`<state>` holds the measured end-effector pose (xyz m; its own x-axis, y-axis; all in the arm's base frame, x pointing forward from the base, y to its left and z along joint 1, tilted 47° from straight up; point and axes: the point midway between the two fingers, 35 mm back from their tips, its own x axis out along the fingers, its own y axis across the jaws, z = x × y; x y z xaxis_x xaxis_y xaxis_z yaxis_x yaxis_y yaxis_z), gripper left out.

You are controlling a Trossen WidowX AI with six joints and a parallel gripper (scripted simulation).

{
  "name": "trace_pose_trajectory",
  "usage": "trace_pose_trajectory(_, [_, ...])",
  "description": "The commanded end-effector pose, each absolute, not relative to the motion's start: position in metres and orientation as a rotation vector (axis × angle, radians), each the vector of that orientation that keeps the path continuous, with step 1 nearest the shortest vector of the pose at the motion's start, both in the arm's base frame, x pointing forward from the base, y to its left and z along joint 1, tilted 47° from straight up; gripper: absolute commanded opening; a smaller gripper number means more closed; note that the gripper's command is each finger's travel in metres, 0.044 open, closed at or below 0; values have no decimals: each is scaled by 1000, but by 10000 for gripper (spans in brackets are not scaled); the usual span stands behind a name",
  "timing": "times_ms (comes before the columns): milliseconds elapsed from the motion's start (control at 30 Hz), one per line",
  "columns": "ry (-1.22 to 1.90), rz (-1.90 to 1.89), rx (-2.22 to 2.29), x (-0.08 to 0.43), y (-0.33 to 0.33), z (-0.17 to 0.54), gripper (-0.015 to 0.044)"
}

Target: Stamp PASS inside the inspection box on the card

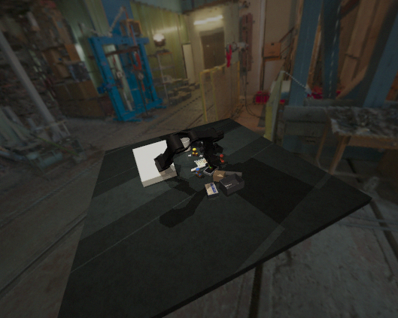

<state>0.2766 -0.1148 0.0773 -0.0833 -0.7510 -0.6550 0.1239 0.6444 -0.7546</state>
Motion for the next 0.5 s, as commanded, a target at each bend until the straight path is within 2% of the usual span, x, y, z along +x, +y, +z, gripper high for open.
trace_pose_trajectory(0, [1479,-792,-550,278,-113,80,0])
trace_pose_trajectory(467, [1480,-790,-549,280,-102,89,0])
